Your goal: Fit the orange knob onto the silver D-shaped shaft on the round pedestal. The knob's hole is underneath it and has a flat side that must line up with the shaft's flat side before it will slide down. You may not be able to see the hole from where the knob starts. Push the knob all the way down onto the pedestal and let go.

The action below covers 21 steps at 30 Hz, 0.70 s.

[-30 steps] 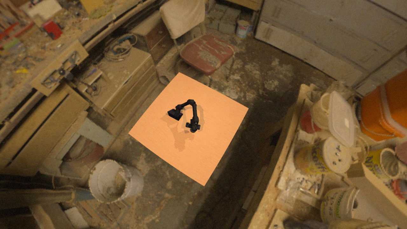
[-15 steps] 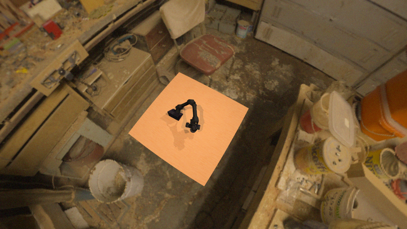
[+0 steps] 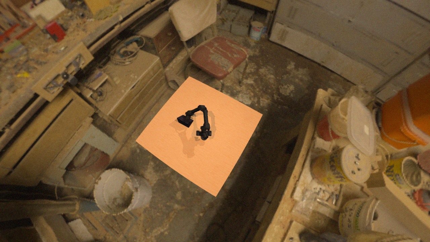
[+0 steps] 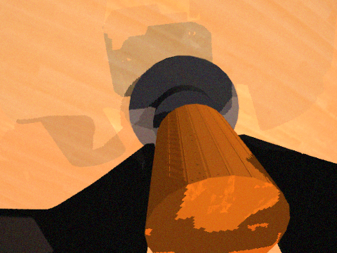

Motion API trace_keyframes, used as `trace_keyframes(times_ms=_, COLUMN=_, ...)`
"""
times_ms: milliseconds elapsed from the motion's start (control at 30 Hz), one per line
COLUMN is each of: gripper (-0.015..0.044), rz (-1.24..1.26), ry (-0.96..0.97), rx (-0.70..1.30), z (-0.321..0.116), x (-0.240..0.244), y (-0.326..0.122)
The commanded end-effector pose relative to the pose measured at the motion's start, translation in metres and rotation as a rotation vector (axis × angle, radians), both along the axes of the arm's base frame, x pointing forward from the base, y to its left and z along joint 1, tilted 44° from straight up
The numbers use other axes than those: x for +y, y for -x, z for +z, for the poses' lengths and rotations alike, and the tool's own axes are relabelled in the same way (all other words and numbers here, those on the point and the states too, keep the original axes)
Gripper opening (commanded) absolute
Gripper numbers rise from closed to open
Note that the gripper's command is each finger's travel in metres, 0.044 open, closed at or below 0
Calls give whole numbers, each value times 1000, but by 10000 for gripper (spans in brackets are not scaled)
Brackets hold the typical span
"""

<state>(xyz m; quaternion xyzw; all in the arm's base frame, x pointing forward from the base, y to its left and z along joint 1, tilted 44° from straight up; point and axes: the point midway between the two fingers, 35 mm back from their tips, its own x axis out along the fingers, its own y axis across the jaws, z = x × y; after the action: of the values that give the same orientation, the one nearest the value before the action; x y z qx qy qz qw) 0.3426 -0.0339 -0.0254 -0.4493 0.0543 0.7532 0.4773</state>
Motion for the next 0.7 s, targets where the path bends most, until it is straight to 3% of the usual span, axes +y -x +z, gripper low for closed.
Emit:
trace_keyframes(times_ms=0, gripper=0, rz=16, ry=-2, rx=-14, z=-2, x=0, y=0)
trace_keyframes(times_ms=667, gripper=0, rz=16, ry=-2, rx=-14, z=2, x=-1, y=-1)
